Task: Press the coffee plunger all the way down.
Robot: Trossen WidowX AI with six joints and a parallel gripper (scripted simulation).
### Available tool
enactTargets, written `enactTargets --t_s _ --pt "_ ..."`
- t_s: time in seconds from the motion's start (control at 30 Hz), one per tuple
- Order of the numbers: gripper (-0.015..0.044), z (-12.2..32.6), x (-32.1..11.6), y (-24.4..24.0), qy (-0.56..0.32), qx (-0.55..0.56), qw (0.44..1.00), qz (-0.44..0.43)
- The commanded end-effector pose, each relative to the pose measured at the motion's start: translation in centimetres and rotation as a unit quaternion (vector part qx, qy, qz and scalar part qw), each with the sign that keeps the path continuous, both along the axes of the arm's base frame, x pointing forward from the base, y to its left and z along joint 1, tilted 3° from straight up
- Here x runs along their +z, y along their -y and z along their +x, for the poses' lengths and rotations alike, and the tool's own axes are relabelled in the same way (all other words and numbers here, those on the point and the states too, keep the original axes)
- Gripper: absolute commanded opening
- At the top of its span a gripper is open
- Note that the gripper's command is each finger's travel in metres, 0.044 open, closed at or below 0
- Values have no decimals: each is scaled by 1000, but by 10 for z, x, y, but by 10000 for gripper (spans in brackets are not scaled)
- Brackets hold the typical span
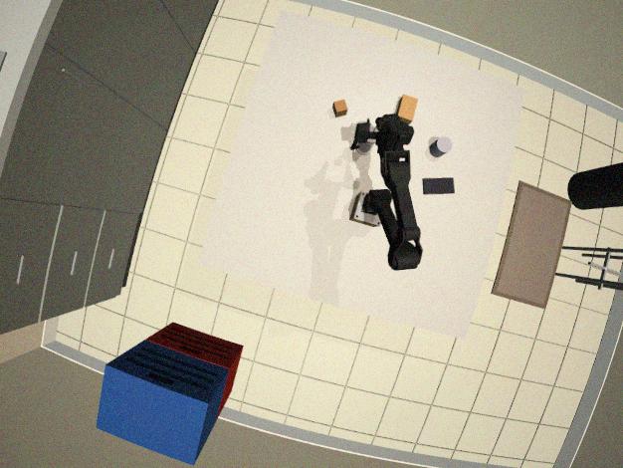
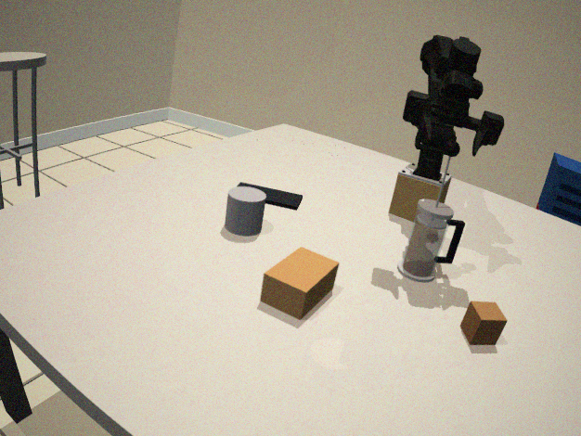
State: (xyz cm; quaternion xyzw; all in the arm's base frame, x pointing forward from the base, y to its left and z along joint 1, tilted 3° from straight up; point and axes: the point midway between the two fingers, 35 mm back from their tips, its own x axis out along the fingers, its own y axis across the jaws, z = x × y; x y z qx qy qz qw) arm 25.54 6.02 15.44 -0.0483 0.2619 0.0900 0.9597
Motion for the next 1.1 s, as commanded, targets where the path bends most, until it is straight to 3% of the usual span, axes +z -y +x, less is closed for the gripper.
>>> enactTargets --t_s 0.0,0.27,1.07 --pt "309 1 -1 -1 1 3 1000 0" --pt "113 1 -1 -1 1 3 1000 0" --pt "113 7 -20 -1 1 3 1000 0"
